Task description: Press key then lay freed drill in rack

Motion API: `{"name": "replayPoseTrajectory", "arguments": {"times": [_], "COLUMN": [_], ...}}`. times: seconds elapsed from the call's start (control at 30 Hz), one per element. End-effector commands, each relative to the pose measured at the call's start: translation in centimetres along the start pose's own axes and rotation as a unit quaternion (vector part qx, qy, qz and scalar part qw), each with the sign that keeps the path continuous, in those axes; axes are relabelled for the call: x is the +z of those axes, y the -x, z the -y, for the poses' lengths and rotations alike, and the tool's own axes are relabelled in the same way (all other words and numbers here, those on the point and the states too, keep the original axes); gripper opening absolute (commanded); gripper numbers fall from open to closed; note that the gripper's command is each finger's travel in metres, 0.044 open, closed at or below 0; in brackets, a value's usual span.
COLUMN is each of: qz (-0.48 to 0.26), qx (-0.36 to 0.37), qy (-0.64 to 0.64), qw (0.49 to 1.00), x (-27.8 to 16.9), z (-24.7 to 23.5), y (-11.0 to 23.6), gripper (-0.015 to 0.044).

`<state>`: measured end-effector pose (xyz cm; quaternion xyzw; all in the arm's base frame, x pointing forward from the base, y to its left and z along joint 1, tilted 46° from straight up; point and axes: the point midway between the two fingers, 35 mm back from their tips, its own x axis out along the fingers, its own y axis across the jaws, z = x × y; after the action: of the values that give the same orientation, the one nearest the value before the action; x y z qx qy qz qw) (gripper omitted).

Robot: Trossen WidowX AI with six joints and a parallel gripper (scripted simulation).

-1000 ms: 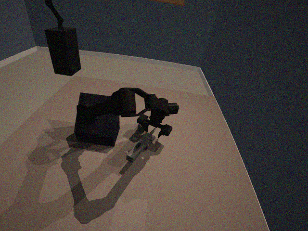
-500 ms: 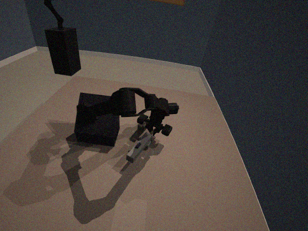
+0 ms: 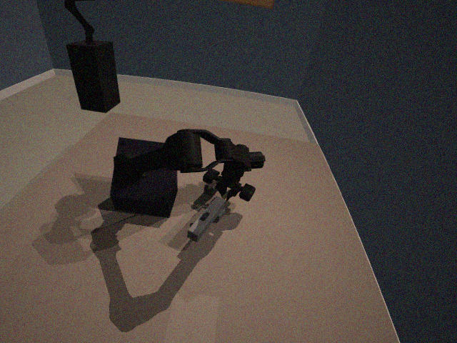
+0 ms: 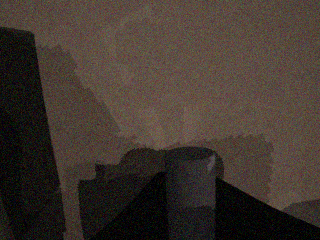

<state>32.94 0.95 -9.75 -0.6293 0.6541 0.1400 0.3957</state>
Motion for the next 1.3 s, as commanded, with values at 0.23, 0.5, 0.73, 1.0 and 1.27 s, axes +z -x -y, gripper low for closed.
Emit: {"name": "replayPoseTrajectory", "arguments": {"times": [0.23, 0.5, 0.73, 1.0, 1.27], "qz": [0.0, 0.0, 0.001, 0.001, 0.001], "qx": [-0.001, -0.001, -0.001, -0.001, -0.002], "qy": [-0.001, -0.001, -0.001, -0.001, -0.002], "qw": [1.0, 1.0, 1.0, 1.0, 1.0], "x": [1.2, 2.4, 3.5, 4.4, 5.7], "z": [0.1, 0.1, 0.1, 0.1, 0.1], "y": [-0.1, -0.1, -0.1, -0.2, -0.2], "gripper": [0.0, 0.0, 0.0, 0.0, 0.0]}}
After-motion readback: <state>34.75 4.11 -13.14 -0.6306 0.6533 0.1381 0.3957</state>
